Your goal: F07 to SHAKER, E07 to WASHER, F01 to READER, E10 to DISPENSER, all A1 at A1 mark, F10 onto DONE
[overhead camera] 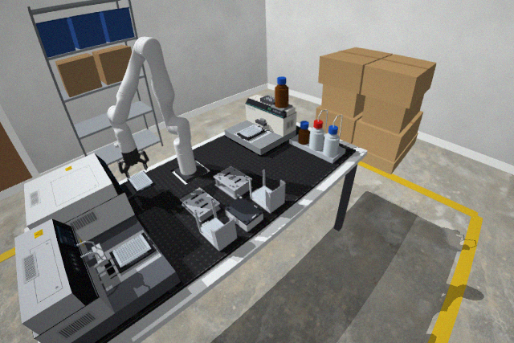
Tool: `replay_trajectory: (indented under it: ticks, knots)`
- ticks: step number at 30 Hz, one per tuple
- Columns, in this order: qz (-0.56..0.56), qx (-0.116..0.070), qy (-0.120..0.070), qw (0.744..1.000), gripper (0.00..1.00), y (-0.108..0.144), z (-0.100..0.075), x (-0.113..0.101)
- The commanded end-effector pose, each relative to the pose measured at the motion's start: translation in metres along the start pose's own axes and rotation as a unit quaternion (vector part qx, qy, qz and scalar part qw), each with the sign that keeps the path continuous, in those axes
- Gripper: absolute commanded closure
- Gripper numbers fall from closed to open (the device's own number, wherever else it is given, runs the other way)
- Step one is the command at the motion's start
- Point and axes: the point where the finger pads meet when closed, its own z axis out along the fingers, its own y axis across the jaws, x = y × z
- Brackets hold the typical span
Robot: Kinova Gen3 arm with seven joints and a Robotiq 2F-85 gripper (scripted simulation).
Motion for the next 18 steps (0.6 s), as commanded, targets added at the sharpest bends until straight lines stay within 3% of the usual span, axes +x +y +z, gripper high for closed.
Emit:
replay_trajectory:
  ticks: [1,18]
  knots:
    - [0.000,0.001,0.000,1.000,0.00,0.000,-0.005,0.000]
    - [0.000,0.001,0.000,1.000,0.00,0.000,-0.025,0.000]
